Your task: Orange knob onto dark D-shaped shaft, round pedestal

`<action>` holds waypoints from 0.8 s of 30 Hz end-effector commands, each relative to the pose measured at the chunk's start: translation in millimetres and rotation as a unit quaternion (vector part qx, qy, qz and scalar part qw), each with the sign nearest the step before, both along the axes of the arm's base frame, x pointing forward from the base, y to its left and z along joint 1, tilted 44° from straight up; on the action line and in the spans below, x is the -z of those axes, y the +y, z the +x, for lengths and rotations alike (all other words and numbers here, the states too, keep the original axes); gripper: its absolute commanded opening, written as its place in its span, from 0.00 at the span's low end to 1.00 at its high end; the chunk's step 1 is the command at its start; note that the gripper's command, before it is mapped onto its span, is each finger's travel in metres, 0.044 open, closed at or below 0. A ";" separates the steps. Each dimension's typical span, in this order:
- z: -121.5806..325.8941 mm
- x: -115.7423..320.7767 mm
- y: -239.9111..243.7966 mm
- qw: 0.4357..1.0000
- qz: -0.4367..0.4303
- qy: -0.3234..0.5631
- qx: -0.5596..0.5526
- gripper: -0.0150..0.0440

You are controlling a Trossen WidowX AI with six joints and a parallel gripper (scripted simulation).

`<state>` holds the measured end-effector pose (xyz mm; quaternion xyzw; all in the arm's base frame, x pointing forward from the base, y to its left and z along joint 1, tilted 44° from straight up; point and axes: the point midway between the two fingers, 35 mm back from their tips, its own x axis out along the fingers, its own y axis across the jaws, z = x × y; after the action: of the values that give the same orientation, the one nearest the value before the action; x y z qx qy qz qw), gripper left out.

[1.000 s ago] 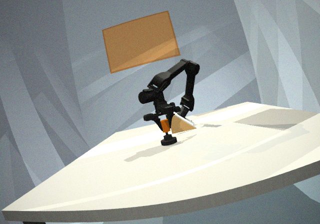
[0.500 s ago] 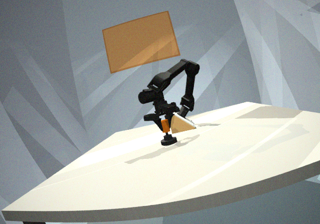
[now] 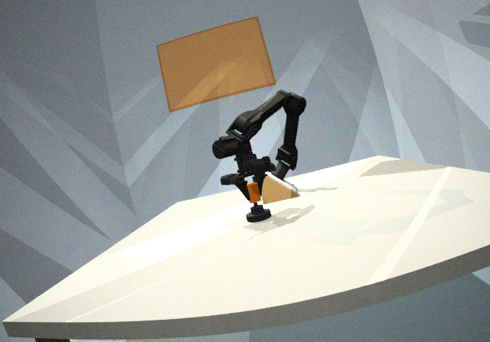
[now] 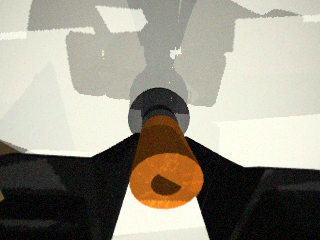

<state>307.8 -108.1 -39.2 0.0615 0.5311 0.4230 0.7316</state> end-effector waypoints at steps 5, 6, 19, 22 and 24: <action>0.8 -1.0 -2.9 1.000 0.000 -0.003 -0.001 0.25; 0.9 -1.3 -3.4 1.000 0.000 -0.003 -0.001 0.25; 2.6 -1.9 -3.8 0.994 -0.009 -0.074 -0.077 0.25; 2.0 -1.2 -2.8 0.994 -0.009 -0.074 -0.077 0.25; 2.1 -0.8 -2.4 0.994 -0.009 -0.074 -0.077 0.25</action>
<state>310.1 -111.1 -37.8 -0.0131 0.4848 0.4744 0.7347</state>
